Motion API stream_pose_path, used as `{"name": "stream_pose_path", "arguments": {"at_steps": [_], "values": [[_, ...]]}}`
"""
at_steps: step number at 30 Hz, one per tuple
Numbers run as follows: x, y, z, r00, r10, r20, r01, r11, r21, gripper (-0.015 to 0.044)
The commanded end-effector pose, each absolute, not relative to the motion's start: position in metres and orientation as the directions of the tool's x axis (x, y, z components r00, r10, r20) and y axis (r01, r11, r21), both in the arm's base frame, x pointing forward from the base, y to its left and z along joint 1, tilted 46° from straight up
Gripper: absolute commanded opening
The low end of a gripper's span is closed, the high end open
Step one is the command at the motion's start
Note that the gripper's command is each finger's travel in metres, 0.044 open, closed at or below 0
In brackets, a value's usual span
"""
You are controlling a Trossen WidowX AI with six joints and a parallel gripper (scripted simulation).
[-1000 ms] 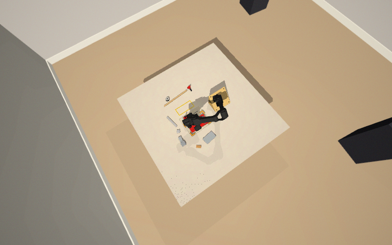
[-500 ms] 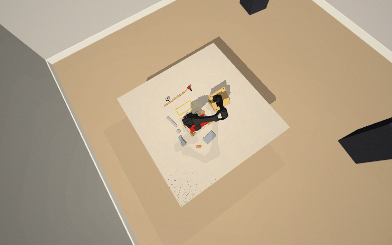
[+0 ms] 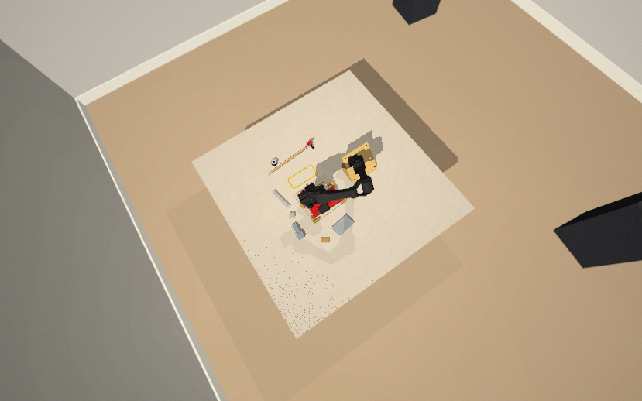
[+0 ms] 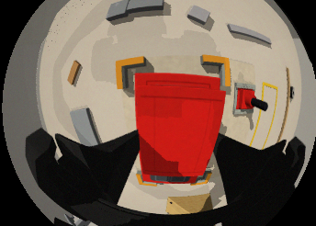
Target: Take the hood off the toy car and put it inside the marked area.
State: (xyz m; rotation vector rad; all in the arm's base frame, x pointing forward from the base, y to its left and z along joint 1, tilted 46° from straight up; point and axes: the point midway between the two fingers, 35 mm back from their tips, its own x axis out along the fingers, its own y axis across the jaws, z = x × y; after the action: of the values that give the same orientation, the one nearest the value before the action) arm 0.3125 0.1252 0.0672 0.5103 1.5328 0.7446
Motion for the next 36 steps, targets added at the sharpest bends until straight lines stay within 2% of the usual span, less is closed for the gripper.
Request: {"name": "stream_pose_path", "arguments": {"at_steps": [1, 17, 36], "values": [[0.314, 0.123, 0.07, -0.105, 0.705, -0.702, -0.119, 0.692, 0.712, 0.0], [0.319, 0.09, 0.102, -0.105, 0.703, -0.703, -0.118, 0.693, 0.711, 0.0], [0.337, 0.04, 0.046, -0.097, 0.689, -0.718, -0.112, 0.71, 0.696, 0.0]]}}
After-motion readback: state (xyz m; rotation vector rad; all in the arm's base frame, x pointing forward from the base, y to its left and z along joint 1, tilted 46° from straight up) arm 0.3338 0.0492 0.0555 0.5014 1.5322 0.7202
